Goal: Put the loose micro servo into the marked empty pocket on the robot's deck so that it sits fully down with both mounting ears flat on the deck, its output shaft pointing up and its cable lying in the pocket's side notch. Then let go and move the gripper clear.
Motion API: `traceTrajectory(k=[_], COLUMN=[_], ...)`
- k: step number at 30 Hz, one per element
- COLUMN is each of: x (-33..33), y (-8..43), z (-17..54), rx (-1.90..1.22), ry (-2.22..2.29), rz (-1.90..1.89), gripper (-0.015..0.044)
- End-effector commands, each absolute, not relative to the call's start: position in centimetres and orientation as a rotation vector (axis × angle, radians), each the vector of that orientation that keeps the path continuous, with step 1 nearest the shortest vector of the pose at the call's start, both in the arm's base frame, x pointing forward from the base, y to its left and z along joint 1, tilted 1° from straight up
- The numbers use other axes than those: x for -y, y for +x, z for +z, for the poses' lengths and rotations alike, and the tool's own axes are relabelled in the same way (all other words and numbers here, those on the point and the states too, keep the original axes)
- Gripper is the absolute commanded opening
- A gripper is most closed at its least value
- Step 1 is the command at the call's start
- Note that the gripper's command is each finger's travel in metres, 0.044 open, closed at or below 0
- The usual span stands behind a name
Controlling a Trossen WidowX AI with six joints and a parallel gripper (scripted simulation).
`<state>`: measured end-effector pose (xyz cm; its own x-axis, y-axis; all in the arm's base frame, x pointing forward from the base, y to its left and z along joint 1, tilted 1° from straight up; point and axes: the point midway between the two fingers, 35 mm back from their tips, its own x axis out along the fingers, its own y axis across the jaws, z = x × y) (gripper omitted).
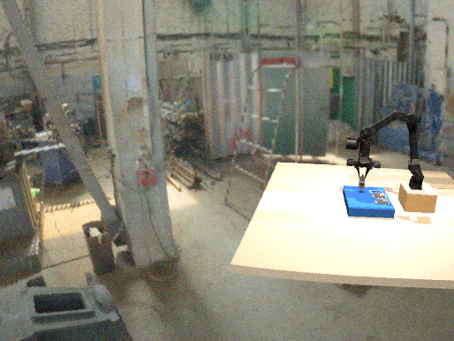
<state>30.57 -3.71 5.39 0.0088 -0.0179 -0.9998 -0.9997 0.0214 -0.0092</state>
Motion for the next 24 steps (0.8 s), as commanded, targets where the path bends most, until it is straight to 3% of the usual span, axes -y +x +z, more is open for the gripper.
traceTrajectory(k=[1, 24], x=[3.73, 3.73], y=[30.63, 30.64], z=[5.48, 5.49], rx=[-1.279, -1.509], ry=[-1.118, -0.511], rz=[1.083, 0.478], gripper=[0.0, 0.0])
